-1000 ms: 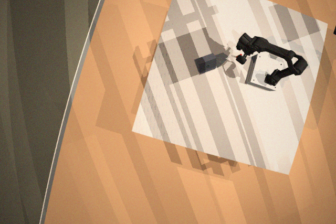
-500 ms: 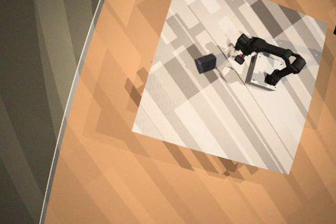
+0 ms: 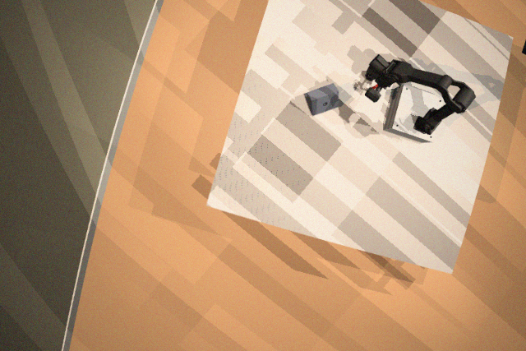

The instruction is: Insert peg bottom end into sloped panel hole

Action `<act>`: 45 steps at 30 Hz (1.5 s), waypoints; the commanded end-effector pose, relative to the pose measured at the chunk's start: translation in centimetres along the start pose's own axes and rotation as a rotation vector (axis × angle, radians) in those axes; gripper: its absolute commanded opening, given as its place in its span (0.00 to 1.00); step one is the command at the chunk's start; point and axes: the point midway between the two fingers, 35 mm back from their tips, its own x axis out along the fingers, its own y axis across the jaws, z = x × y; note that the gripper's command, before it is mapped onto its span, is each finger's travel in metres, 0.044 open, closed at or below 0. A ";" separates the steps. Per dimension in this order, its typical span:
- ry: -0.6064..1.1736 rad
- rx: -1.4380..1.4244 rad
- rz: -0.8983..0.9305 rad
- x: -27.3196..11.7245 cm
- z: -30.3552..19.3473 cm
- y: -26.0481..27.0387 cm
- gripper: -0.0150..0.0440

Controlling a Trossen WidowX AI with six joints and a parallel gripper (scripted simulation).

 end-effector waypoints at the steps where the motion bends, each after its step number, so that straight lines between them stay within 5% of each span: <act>1: 0.015 0.006 -0.003 1.0 -0.4 0.0 1.00; 14: 0.015 0.006 -0.003 2.0 -0.5 0.0 1.00; 29: 0.006 0.000 0.000 1.7 -0.3 0.0 0.33; 45: 0.008 0.002 -0.001 -1.1 0.0 0.0 0.25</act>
